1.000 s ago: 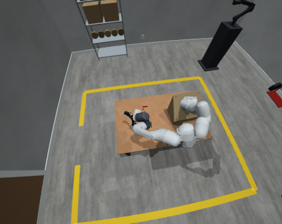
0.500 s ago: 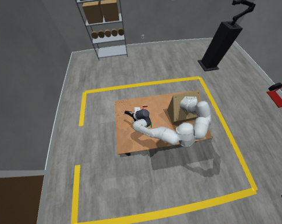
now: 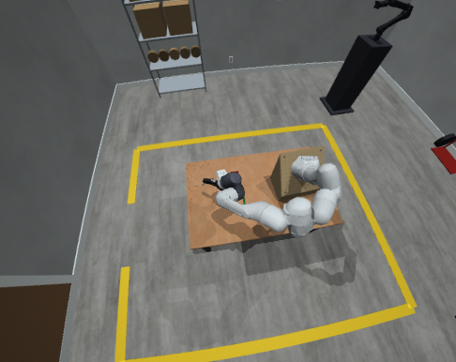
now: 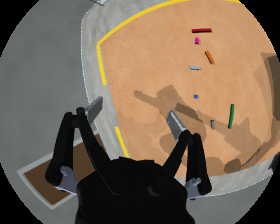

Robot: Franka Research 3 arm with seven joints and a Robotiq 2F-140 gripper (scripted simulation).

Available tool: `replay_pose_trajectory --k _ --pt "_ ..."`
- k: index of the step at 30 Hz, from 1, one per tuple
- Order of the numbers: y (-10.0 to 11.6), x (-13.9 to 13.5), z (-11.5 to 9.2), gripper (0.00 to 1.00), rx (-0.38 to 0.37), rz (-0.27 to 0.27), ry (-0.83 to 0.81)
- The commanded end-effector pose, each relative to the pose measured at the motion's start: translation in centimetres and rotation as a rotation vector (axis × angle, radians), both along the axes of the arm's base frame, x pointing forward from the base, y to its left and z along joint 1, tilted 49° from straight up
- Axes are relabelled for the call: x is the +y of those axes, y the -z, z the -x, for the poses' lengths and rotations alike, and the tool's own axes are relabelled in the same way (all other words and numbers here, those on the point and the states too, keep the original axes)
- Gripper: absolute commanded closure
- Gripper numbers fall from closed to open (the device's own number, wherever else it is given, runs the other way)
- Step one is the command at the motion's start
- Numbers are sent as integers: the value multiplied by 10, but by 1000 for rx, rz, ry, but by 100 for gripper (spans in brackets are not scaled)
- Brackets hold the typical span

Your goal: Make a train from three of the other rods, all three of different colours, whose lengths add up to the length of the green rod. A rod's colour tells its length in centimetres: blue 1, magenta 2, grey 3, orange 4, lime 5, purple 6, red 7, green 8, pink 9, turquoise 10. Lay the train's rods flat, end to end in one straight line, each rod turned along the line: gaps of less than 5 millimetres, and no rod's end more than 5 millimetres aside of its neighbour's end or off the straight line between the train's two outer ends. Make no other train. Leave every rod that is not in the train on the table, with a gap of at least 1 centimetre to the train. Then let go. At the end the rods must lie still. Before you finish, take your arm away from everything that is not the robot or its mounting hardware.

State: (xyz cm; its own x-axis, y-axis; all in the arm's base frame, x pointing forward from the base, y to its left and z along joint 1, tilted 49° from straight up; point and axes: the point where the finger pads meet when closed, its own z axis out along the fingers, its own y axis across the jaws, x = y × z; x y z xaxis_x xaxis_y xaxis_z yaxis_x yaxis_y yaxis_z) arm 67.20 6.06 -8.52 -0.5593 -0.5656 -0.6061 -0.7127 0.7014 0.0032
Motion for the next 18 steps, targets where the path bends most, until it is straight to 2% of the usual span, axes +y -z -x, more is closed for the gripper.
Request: replay_pose_trajectory --k 1,16,18 --pt "3 2 5 0 -68 37 -117" --pt "28 2 41 0 -127 81 -358" --pt "28 2 41 0 -127 81 -358"
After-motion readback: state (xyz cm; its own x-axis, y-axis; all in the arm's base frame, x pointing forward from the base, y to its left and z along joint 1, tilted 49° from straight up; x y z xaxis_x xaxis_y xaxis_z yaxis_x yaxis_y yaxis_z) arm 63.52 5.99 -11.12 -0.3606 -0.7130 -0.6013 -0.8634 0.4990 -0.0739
